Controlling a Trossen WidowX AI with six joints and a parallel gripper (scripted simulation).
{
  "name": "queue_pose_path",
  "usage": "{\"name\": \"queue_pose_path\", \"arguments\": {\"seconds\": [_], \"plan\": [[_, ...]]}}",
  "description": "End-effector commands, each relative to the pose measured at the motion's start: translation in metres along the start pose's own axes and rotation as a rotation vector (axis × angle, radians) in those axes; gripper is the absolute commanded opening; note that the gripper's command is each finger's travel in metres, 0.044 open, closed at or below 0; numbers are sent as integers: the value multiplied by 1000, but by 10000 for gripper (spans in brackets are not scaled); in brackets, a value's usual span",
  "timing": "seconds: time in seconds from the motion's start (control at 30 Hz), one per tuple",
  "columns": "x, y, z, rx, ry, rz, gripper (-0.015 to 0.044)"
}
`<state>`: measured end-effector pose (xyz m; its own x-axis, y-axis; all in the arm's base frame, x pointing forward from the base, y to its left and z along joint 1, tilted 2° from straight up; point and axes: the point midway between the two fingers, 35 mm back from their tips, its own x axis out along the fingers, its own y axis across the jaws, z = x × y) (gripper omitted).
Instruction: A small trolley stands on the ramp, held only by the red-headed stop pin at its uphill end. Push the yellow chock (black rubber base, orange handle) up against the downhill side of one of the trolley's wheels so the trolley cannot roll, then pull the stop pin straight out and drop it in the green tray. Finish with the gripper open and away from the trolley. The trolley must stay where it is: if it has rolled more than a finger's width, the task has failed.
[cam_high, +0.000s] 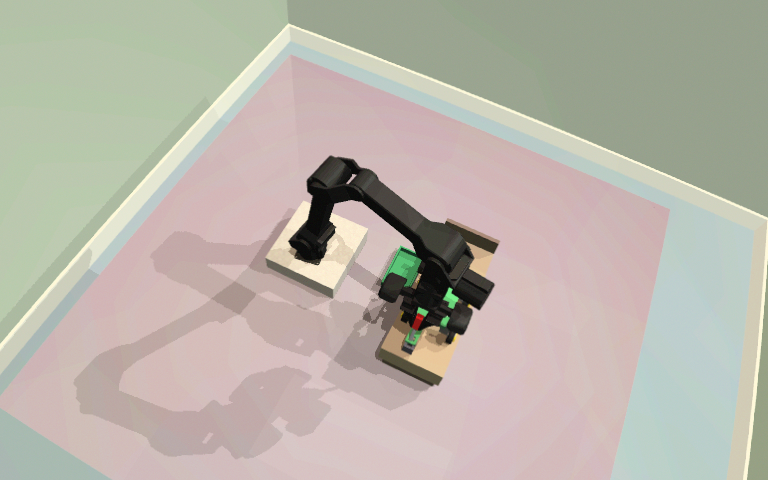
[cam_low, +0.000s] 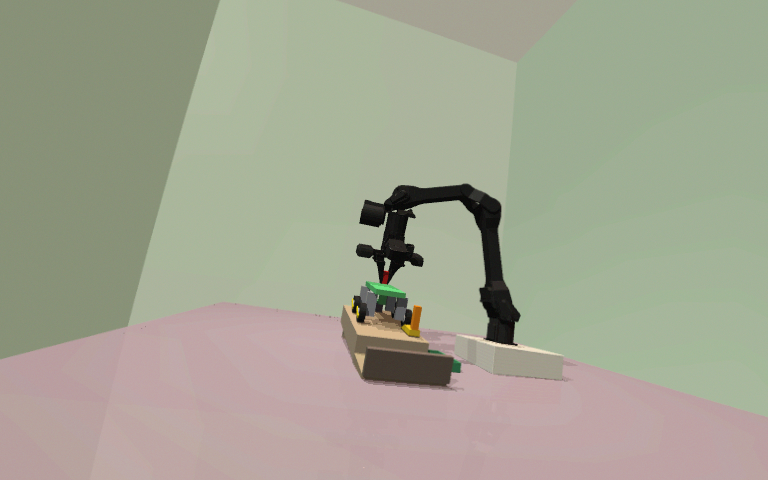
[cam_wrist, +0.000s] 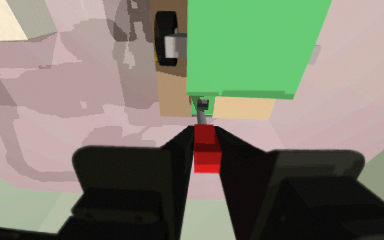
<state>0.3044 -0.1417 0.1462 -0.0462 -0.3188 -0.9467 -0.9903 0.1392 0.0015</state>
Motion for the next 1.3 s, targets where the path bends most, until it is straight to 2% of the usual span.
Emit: {"name": "queue_pose_path", "arguments": {"seconds": [0.0,1.0,1.27], "plan": [[-4,-1,-3,6,5,-5,0],[-5,-2,-34,6,8,-6,0],[-3,22,-33,6,8,-4,0]]}}
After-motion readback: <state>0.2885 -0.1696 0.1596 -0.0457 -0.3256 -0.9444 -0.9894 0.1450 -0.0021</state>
